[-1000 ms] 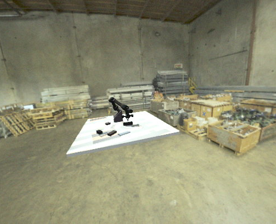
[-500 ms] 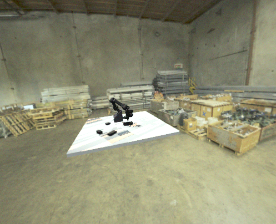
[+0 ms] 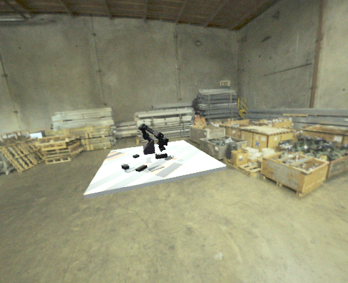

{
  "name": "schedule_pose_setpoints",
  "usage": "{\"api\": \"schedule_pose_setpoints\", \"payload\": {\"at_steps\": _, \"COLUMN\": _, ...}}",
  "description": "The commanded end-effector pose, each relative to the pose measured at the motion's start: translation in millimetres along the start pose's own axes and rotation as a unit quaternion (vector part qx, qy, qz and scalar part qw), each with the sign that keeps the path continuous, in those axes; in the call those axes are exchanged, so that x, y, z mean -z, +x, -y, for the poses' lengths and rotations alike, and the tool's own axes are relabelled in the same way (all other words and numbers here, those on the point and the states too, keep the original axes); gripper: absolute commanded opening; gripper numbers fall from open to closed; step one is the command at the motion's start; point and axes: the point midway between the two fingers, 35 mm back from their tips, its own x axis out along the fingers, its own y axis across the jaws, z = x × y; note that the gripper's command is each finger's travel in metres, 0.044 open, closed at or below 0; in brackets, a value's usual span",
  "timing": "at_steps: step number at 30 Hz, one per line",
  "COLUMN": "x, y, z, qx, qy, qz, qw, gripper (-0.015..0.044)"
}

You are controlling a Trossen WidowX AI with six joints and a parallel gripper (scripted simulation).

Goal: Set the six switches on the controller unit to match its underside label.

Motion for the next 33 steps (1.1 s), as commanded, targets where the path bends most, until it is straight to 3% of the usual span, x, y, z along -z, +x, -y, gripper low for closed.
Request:
{"api": "schedule_pose_setpoints", "payload": {"at_steps": 1, "x": -1.5, "y": -5.0, "z": 0.4, "qx": -0.041, "qy": -0.431, "qz": 0.019, "qw": 0.901, "gripper": 0.0}}
{"api": "schedule_pose_setpoints", "payload": {"at_steps": 10, "x": 0.0, "y": -10.3, "z": 1.0, "qx": -0.051, "qy": -0.639, "qz": 0.039, "qw": 0.766, "gripper": 0.0}}
{"api": "schedule_pose_setpoints", "payload": {"at_steps": 33, "x": 0.0, "y": -10.4, "z": 1.0, "qx": -0.051, "qy": -0.643, "qz": 0.039, "qw": 0.764, "gripper": 0.0}}
